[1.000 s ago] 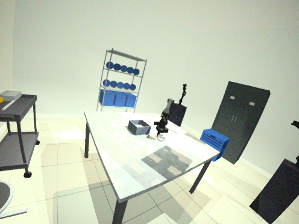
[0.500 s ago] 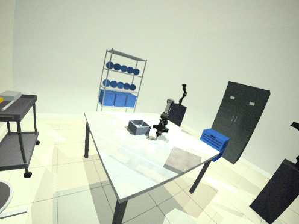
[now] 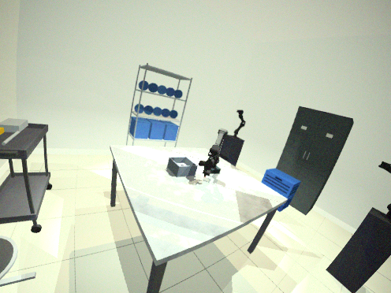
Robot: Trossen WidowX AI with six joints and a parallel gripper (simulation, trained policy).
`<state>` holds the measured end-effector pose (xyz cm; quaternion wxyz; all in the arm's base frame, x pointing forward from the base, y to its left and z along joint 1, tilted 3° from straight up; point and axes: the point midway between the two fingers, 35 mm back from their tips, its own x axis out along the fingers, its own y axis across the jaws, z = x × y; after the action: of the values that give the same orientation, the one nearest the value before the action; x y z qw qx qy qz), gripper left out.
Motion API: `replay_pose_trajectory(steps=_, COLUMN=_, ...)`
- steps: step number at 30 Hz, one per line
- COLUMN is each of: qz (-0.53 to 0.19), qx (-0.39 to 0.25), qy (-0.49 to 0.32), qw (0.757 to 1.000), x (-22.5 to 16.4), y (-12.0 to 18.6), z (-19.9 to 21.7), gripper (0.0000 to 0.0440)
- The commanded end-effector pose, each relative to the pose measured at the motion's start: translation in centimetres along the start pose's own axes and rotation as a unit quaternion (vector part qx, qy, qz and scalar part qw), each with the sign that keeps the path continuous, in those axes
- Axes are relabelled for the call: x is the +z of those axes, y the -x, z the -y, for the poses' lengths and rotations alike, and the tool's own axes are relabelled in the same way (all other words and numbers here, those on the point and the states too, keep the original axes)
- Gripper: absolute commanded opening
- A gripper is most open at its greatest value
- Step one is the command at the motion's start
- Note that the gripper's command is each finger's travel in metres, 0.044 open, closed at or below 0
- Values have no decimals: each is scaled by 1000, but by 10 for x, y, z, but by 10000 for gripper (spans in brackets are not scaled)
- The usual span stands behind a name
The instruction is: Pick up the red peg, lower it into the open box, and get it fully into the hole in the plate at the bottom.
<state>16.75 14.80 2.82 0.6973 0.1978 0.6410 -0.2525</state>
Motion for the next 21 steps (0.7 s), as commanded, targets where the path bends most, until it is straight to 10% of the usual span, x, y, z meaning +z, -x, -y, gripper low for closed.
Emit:
replay_pose_trajectory(steps=1, qz=15, qx=12, qy=0, qw=1000, x=10, y=18, z=-5, gripper=0)
replay_pose_trajectory(steps=21, qz=86, qx=43, qy=-93, qw=991, x=83, y=87, z=-11, gripper=0)
